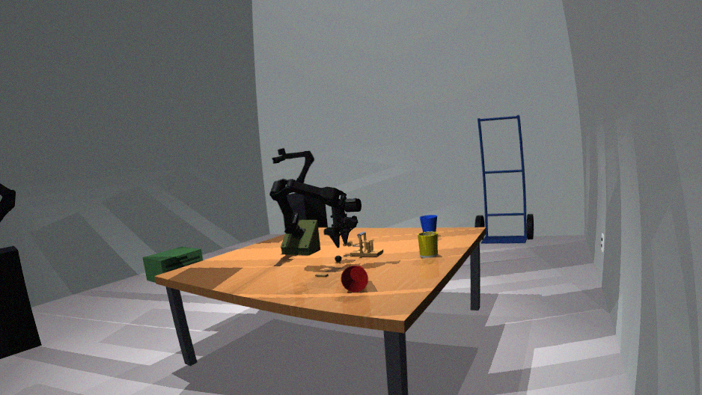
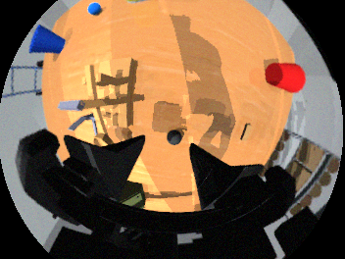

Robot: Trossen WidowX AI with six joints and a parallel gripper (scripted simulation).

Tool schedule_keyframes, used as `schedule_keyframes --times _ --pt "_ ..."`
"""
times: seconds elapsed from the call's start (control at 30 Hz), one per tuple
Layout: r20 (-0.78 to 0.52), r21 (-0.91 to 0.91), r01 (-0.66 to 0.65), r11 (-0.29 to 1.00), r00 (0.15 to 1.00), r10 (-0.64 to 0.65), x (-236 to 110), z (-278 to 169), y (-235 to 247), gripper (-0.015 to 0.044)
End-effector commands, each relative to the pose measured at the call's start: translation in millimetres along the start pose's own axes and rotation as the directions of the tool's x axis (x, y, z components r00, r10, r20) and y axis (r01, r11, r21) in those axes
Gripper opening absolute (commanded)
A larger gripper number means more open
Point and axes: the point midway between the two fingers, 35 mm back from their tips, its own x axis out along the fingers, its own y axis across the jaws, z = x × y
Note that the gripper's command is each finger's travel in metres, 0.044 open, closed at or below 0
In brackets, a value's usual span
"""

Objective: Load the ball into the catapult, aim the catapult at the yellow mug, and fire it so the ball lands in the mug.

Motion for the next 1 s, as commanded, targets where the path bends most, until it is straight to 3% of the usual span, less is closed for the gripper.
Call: schedule_keyframes --times 0.0,0.97 --pt "0.003 0.006 0.009 1.0 1.0 -0.009 9.2 -16.9 -11.6 0.03" --pt "0.003 0.006 0.011 1.0 1.0 -0.011 57.6 -17.8 -15.1 0.03"
